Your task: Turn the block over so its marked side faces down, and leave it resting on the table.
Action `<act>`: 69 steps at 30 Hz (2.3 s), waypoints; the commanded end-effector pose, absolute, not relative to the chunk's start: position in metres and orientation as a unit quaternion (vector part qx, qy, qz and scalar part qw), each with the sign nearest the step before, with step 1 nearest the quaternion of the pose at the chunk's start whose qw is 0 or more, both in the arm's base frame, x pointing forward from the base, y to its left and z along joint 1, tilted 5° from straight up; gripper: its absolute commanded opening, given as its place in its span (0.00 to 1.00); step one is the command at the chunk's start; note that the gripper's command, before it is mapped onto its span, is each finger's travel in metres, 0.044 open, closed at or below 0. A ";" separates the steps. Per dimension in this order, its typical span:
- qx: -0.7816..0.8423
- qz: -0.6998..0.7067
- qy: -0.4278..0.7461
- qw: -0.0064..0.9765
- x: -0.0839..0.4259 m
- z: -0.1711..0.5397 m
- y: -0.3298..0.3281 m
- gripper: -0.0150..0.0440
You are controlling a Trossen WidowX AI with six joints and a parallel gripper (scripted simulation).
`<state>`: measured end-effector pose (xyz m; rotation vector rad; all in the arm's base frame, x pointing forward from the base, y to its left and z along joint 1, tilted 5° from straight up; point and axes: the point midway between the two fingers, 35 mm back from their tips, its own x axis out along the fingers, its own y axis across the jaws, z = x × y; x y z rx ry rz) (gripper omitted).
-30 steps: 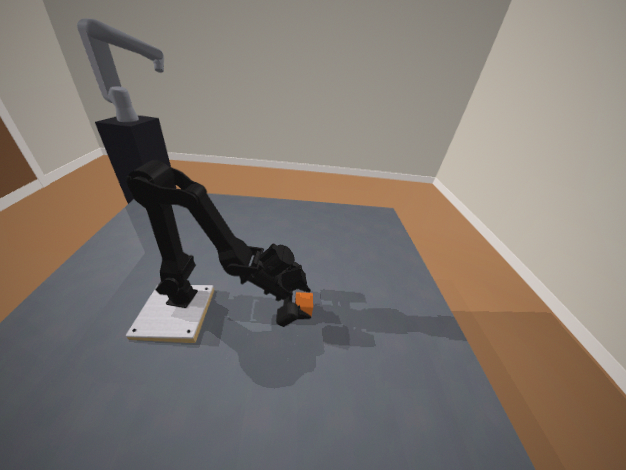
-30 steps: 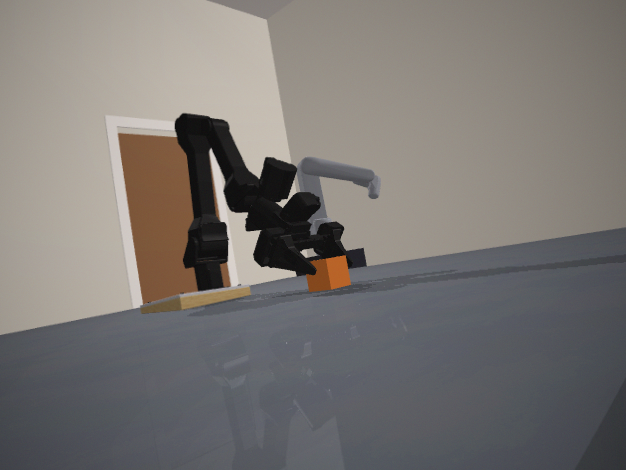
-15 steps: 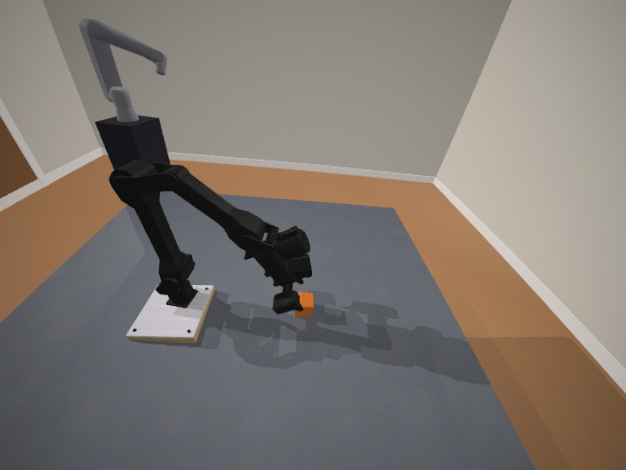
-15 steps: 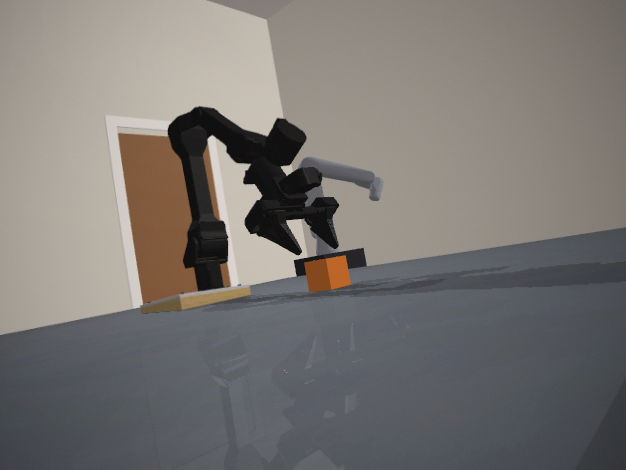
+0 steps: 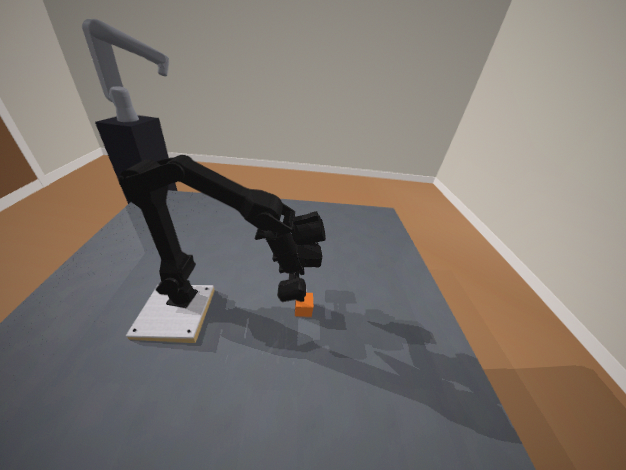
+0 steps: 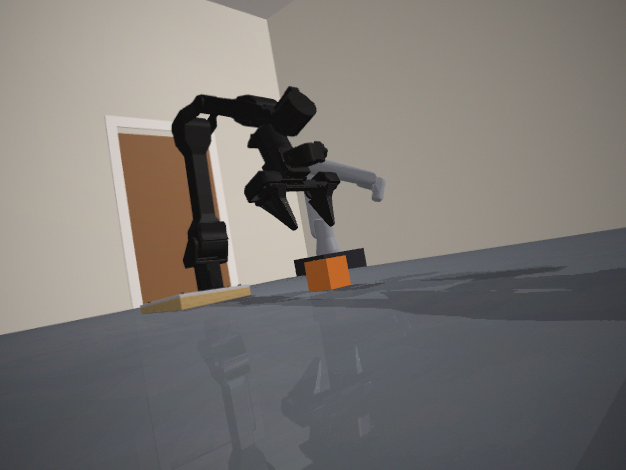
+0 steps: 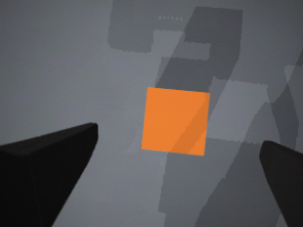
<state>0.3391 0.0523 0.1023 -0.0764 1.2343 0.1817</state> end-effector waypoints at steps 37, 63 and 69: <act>-0.054 0.077 0.716 0.691 0.359 0.060 0.059 1.00; -0.054 0.077 0.716 0.691 0.357 0.029 0.060 0.82; -0.054 0.077 0.716 0.691 0.357 0.029 0.060 0.62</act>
